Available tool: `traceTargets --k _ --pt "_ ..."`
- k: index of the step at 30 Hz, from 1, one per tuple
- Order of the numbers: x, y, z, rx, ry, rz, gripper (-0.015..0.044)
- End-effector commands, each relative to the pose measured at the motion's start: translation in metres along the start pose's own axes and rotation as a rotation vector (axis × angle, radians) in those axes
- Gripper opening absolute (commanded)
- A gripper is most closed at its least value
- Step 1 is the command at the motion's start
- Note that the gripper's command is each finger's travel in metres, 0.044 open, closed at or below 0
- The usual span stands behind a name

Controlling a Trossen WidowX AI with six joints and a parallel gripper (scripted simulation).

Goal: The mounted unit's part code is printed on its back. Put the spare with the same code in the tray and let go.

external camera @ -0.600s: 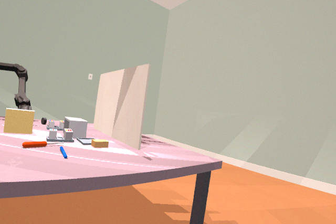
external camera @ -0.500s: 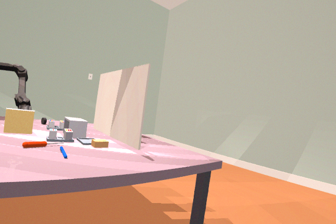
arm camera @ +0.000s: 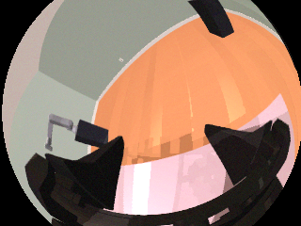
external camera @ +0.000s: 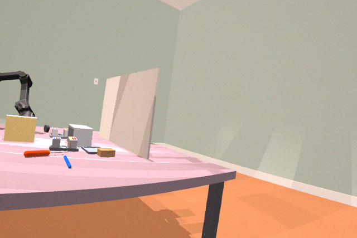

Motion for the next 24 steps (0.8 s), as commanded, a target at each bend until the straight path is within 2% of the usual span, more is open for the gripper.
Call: traceTargets --k 1,13,24 --pt "-0.023 -0.043 -0.023 0.092 0.012 -0.110 0.0440" --pt "-0.133 -0.158 -0.124 0.399 0.060 -0.527 0.0440" --pt "-0.247 -0.192 -0.207 0.618 0.085 -0.870 0.0440"
Point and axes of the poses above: the point midway between the two fingers, 35 mm back from their tips, its own x axis out along the fingers, its own y axis across the jaws, z = x × y, the point moved 4 cm from there along -x, back along the fingers, and after that the axes turned 7 degrees about -x, right-handed, at the moved point
